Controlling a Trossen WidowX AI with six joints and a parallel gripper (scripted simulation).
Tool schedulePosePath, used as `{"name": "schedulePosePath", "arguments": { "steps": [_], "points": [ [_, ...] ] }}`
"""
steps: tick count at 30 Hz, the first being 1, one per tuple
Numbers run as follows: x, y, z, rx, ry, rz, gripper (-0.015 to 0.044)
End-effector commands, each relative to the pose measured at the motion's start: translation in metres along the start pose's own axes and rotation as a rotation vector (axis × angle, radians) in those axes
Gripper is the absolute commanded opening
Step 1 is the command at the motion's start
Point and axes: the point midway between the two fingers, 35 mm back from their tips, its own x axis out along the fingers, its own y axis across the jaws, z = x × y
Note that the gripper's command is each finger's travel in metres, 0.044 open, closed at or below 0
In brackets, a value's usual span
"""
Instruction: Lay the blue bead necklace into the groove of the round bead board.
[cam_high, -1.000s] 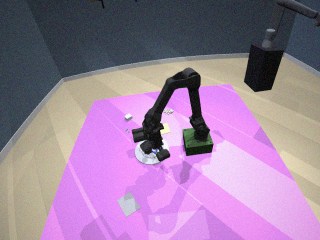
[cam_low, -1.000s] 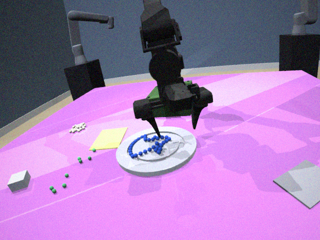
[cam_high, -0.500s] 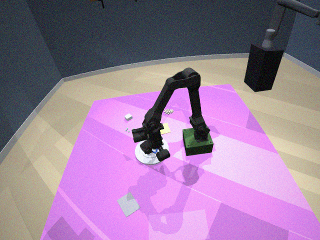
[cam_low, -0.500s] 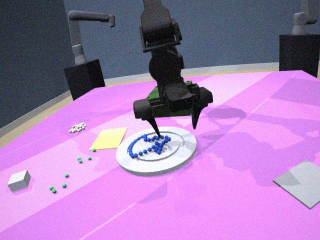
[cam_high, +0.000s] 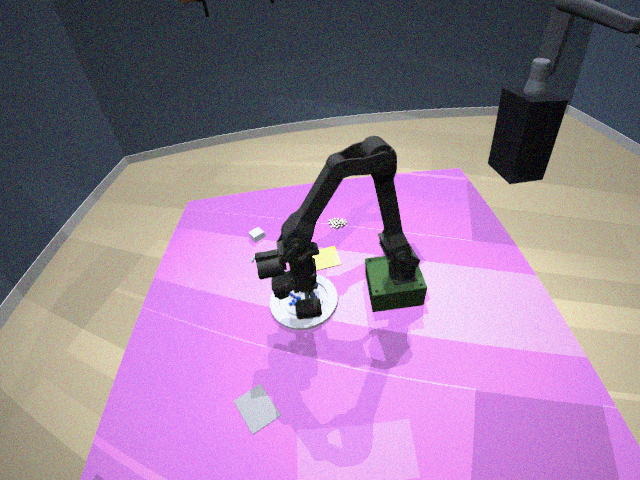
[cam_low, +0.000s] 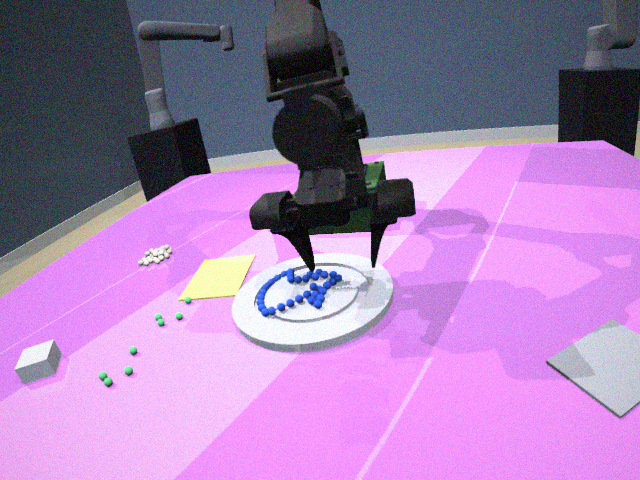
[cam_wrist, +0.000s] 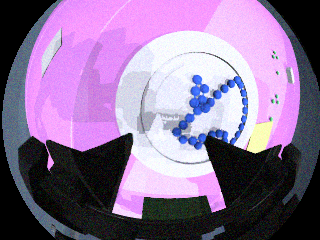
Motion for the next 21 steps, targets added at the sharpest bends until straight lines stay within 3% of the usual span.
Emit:
{"name": "schedulePosePath", "arguments": {
  "steps": [1,4,10,21],
  "points": [
    [-0.009,-0.024,0.028,0.497,0.001,-0.006,0.0204],
    [-0.015,-0.041,0.044,0.829,-0.003,-0.007,0.0125],
    [-0.026,-0.076,0.069,1.417,-0.009,-0.008,0.0120],
    [-0.026,-0.077,0.070,1.435,-0.010,-0.008,0.0120]
  ]
}}
